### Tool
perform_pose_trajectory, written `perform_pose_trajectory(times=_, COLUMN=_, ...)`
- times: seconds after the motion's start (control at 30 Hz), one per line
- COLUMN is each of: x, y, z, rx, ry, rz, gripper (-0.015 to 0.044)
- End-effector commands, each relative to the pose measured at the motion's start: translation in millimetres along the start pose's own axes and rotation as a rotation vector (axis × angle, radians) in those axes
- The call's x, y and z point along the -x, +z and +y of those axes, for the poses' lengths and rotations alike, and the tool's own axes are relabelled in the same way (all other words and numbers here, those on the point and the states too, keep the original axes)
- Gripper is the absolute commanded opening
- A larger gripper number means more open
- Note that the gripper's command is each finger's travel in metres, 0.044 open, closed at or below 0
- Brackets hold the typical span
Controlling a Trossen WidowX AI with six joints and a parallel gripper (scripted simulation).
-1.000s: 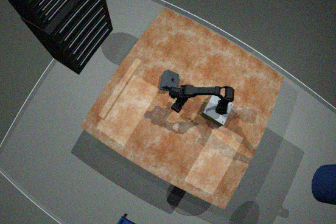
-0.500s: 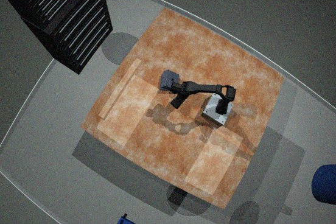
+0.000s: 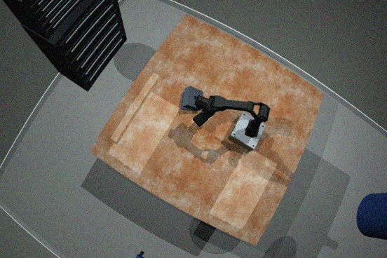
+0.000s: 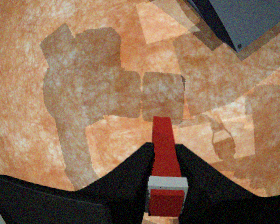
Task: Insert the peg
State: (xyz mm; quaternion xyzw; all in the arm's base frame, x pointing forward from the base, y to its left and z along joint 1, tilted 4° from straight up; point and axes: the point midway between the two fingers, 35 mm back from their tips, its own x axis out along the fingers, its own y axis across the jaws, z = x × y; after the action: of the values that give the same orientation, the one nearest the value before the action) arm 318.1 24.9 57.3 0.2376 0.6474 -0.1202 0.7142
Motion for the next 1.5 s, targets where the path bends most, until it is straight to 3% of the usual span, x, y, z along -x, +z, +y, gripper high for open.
perform_pose_trajectory(times=0.0, x=1, y=3, z=-3, rx=-0.033, ry=0.015, rz=-0.006, gripper=0.0000)
perform_pose_trajectory(times=1.47, x=21, y=41, z=-47, rx=-0.378, ry=0.149, rz=-0.118, gripper=0.0000)
